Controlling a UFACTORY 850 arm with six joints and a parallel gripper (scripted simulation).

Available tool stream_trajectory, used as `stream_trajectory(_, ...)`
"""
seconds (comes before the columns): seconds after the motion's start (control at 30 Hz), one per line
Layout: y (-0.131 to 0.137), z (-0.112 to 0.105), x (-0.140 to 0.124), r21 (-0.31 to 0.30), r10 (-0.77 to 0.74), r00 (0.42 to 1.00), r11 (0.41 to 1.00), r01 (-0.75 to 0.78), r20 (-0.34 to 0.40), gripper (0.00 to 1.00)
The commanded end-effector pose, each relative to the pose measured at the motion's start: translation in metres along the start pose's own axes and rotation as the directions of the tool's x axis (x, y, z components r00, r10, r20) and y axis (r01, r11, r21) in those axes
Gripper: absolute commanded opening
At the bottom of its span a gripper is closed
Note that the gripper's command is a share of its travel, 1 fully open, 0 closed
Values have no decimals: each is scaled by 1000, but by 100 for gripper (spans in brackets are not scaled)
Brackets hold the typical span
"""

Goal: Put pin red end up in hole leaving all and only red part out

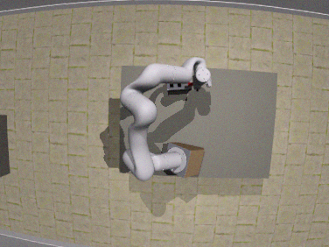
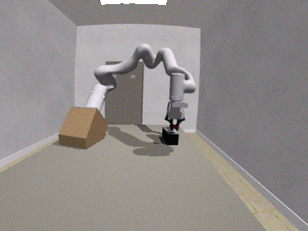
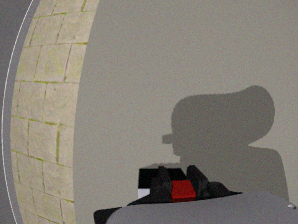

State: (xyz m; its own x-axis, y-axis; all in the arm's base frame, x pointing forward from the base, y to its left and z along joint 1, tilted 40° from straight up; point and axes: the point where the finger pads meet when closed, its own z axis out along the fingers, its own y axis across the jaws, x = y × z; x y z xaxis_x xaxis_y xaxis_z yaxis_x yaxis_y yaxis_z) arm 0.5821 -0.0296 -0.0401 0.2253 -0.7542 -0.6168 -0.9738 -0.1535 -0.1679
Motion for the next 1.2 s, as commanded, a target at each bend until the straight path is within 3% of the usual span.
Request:
stream_trajectory(0.0, -10, 23, 39, 1, -4, 1000, 1000, 4, 3, 0)
stream_trajectory(1.17, -11, 25, 40, 3, -3, 1000, 1000, 3, 0, 0)
